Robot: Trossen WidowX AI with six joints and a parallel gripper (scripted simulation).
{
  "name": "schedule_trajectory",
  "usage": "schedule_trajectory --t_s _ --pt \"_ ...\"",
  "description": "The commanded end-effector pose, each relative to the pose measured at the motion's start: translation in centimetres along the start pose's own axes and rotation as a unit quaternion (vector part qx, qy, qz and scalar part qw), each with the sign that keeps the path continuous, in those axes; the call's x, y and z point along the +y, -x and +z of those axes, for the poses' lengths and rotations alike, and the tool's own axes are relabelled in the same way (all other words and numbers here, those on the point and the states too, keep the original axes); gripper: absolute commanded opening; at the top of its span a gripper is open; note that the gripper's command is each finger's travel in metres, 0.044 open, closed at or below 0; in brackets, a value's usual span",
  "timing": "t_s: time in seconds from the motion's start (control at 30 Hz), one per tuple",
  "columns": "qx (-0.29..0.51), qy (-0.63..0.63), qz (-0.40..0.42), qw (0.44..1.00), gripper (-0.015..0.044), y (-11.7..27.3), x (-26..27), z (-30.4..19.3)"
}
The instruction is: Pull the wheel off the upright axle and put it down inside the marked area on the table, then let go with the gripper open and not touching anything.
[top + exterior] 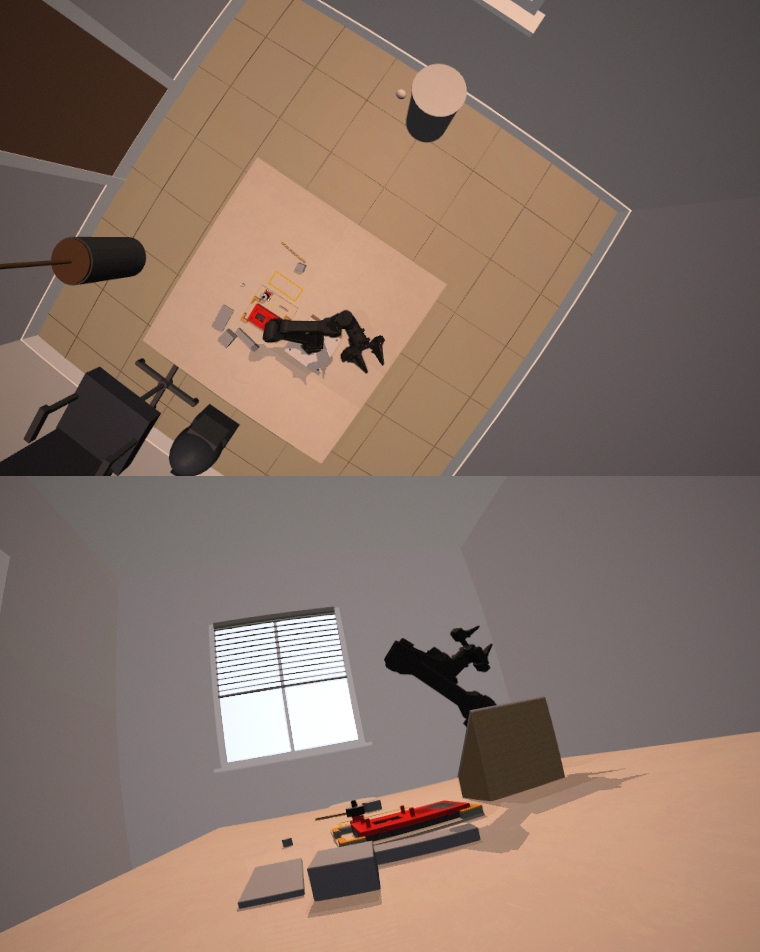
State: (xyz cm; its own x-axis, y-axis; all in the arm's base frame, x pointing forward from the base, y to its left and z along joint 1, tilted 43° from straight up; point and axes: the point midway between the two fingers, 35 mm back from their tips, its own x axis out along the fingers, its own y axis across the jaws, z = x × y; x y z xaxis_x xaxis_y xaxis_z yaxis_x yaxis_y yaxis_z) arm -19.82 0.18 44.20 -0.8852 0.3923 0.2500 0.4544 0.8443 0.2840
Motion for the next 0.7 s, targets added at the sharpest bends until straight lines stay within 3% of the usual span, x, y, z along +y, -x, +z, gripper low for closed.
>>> schedule_trajectory --t_s 0.0,0.1,0.67 --pt "0.001 0.001 -0.001 1.000 0.0374 0.0 -0.1 0.0" --pt "0.009 0.013 -0.016 1.000 0.0300 -0.2 -1.0 -0.4" --pt "0.106 0.144 -0.230 0.957 0.0300 4.2 -11.7 -4.2"
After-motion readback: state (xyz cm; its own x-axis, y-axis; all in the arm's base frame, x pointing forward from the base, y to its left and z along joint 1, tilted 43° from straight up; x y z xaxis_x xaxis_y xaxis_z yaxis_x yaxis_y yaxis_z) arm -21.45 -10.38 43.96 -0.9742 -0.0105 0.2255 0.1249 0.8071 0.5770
